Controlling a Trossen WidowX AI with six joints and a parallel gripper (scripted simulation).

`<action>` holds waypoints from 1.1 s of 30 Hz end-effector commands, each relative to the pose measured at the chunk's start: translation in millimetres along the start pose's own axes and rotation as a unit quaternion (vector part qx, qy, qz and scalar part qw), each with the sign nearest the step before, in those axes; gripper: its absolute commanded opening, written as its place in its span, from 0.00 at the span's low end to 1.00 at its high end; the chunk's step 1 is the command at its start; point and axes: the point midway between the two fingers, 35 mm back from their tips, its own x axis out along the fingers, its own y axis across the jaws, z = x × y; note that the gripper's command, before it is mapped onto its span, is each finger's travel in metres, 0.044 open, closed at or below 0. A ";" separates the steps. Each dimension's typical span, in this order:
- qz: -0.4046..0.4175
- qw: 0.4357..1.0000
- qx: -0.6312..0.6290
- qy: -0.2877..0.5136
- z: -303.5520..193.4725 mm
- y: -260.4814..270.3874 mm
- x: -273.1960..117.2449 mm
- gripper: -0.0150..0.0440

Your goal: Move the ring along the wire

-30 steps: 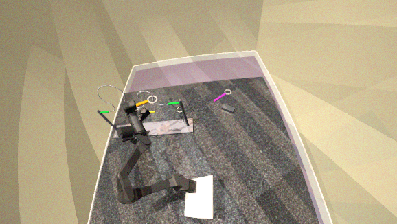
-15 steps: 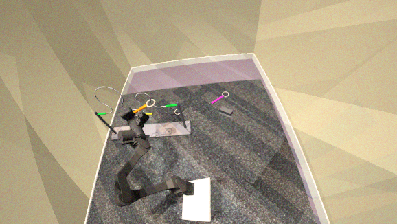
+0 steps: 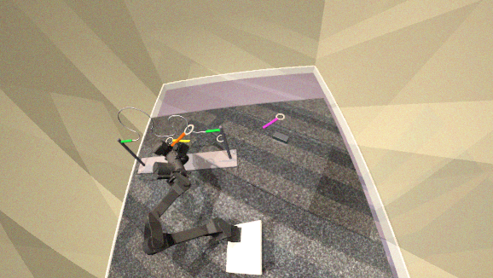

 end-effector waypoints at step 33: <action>-0.188 0.911 -0.368 0.012 49.7 -122.1 -33.8 0.00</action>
